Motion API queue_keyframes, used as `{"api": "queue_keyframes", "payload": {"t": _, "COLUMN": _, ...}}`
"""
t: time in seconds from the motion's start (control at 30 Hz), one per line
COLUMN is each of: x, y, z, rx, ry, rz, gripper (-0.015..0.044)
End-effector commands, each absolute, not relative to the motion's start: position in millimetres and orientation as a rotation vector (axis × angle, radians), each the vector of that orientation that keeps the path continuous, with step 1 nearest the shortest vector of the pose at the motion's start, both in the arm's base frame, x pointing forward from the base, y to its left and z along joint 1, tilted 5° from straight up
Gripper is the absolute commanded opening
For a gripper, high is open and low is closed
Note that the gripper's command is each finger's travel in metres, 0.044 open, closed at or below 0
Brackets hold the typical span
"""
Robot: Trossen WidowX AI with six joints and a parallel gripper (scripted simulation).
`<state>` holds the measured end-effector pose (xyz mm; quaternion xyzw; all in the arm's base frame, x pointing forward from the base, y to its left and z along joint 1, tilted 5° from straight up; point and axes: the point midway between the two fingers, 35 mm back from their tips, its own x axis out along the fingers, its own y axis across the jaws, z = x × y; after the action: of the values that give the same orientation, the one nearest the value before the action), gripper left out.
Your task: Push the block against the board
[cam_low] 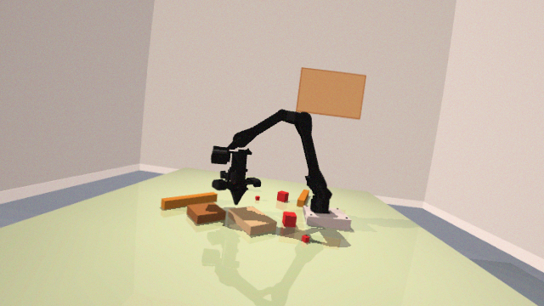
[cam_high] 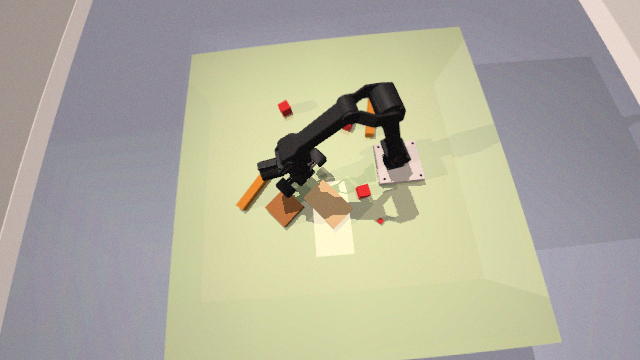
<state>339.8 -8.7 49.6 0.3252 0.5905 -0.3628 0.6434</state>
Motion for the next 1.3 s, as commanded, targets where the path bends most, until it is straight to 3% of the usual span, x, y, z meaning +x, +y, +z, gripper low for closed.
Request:
{"api": "queue_keyframes", "payload": {"t": 0.0, "x": 341, "y": -5, "z": 87, "rx": 0.753, "ry": 1.321, "rz": -0.812, "gripper": 0.0000}}
{"api": "queue_keyframes", "payload": {"t": 0.27, "x": 340, "y": -1, "z": 87, "rx": 0.713, "ry": 1.338, "rz": -0.774, "gripper": 0.0000}}
{"api": "queue_keyframes", "payload": {"t": 1.27, "x": 302, "y": 79, "z": 80, "rx": -0.105, "ry": 1.511, "rz": 0.000, "gripper": 0.0000}}
